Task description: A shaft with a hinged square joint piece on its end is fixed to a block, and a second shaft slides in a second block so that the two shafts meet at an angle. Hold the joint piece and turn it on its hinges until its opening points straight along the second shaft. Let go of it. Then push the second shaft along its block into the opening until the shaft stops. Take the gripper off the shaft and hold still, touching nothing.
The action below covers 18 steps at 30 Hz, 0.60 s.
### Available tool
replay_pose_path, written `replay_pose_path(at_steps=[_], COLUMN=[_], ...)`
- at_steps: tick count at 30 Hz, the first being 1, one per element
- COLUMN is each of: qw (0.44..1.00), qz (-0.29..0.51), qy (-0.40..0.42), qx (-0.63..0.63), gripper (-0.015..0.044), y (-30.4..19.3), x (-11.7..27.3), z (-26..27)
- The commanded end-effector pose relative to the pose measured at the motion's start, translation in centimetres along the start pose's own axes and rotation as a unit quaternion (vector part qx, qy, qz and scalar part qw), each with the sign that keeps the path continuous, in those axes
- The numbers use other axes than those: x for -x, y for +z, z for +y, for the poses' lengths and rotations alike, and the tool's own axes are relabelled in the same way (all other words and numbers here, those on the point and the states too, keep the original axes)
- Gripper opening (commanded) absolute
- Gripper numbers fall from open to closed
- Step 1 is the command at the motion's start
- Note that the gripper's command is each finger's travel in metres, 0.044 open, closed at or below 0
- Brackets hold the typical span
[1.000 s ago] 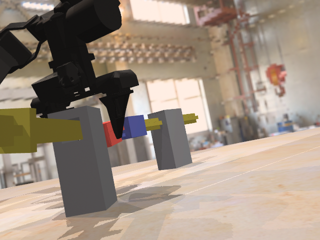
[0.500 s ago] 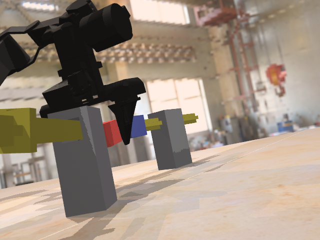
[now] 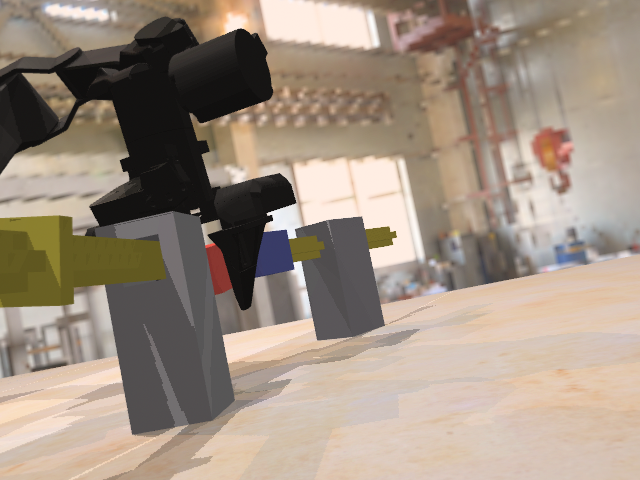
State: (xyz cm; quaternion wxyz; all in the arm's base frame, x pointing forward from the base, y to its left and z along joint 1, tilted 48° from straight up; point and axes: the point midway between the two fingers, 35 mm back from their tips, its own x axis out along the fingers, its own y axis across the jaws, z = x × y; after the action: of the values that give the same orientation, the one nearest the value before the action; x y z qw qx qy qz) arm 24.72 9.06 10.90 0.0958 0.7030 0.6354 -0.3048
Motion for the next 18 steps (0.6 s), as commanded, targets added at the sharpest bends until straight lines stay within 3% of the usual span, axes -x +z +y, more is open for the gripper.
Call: replay_pose_path(at_steps=[1, 3, 18], qw=[1.0, 1.0, 1.0], qz=[0.002, 0.002, 0.002], qy=[-0.001, -0.001, -0.001], qx=[-0.003, -0.003, -0.003], gripper=[0.023, 0.0182, 0.0182], y=[0.02, 0.02, 0.02], x=[-0.1, -0.1, -0.1], z=[-0.08, -0.08, -0.08])
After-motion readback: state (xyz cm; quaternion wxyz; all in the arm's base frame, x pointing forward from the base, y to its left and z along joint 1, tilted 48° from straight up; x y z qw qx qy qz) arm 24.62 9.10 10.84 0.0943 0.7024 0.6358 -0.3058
